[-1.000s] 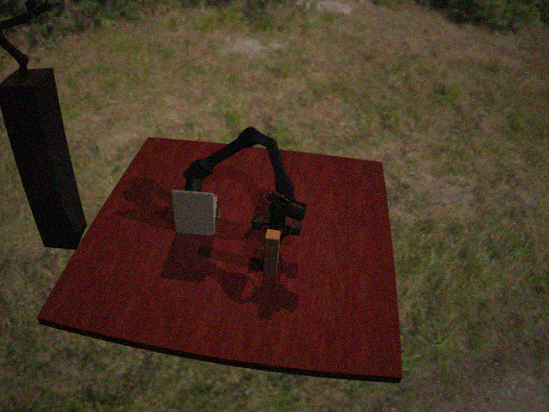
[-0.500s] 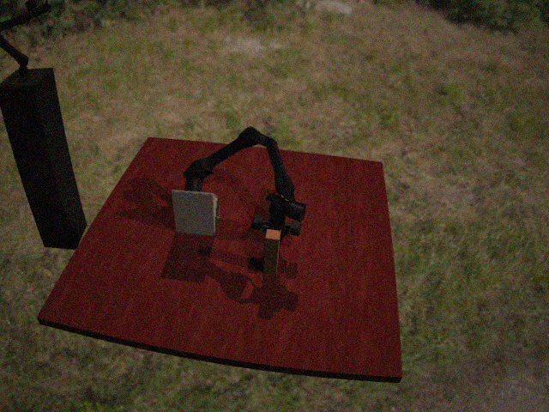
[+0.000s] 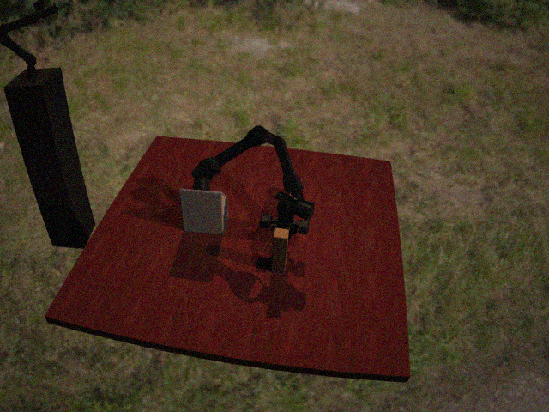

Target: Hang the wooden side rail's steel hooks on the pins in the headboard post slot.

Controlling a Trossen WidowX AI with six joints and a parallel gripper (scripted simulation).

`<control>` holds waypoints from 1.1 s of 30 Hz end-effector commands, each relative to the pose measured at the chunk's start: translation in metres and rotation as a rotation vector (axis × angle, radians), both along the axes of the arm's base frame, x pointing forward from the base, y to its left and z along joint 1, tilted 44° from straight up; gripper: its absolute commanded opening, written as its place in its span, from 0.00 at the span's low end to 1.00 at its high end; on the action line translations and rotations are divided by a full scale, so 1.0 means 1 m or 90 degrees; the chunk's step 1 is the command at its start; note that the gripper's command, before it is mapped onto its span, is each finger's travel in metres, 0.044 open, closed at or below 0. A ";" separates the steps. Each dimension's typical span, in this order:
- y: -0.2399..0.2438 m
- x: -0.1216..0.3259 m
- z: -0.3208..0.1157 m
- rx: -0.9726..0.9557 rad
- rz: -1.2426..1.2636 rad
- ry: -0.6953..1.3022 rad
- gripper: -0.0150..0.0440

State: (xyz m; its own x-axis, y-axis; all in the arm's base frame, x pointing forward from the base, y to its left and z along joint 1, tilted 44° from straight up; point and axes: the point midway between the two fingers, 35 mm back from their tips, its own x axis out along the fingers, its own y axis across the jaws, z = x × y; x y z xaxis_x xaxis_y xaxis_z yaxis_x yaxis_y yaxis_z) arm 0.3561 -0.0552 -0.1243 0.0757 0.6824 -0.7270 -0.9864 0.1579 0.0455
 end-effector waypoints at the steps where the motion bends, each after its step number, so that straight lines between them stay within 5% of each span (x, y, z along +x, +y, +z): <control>1: -0.005 0.002 0.003 -0.003 0.000 -0.009 0.25; 33: -0.008 0.001 0.007 -0.003 0.000 -0.009 0.25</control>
State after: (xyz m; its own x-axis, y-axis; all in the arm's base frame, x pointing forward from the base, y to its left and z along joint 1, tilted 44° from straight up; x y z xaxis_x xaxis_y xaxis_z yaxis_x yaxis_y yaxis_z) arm 0.3557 -0.0584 -0.1204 0.0747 0.6828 -0.7268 -0.9867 0.1559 0.0451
